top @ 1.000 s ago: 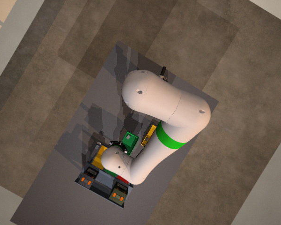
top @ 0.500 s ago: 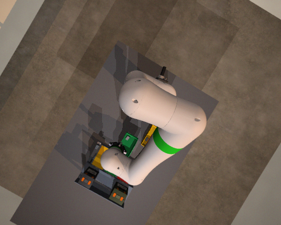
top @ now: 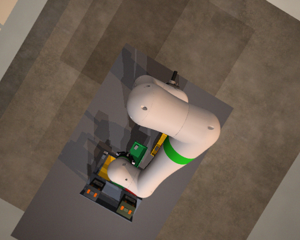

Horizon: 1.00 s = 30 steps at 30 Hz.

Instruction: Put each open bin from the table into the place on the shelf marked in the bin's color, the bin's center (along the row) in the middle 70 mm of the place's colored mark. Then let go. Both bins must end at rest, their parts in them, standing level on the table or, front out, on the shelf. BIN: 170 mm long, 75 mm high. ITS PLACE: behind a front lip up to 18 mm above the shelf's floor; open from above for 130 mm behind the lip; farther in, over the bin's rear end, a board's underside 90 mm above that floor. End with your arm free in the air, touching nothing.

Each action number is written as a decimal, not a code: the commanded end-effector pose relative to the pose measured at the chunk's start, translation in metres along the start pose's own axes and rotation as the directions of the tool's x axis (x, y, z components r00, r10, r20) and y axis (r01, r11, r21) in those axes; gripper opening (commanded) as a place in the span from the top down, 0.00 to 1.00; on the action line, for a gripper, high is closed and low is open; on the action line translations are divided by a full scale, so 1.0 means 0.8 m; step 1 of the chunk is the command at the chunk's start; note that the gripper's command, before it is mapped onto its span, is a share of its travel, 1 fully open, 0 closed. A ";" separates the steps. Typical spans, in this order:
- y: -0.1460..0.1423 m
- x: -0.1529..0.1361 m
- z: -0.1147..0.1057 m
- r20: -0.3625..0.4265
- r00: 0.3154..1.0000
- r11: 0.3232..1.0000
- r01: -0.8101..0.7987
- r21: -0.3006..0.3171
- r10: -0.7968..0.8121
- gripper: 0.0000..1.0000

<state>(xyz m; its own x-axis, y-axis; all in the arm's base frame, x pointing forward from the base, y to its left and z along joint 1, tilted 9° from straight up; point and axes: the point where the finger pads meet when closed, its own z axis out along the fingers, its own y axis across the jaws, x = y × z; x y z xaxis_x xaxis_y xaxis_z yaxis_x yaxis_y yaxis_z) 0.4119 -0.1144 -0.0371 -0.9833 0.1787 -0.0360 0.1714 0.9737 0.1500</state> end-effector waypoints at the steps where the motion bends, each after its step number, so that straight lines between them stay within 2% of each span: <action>1: 0.000 0.000 0.000 -0.002 1.000 1.000 0.000 0.000 0.000 1.00; 20: 0.000 -0.004 -0.004 -0.066 0.998 1.000 0.000 0.000 0.000 1.00; 30: 0.000 -0.009 -0.009 -0.149 0.989 1.000 0.000 -0.001 0.000 1.00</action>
<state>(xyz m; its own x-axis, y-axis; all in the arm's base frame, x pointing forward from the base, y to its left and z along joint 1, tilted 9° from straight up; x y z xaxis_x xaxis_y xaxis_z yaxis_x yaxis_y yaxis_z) 0.4173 -0.1163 -0.0313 -0.9836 0.1605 0.0826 0.1715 0.9737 0.1500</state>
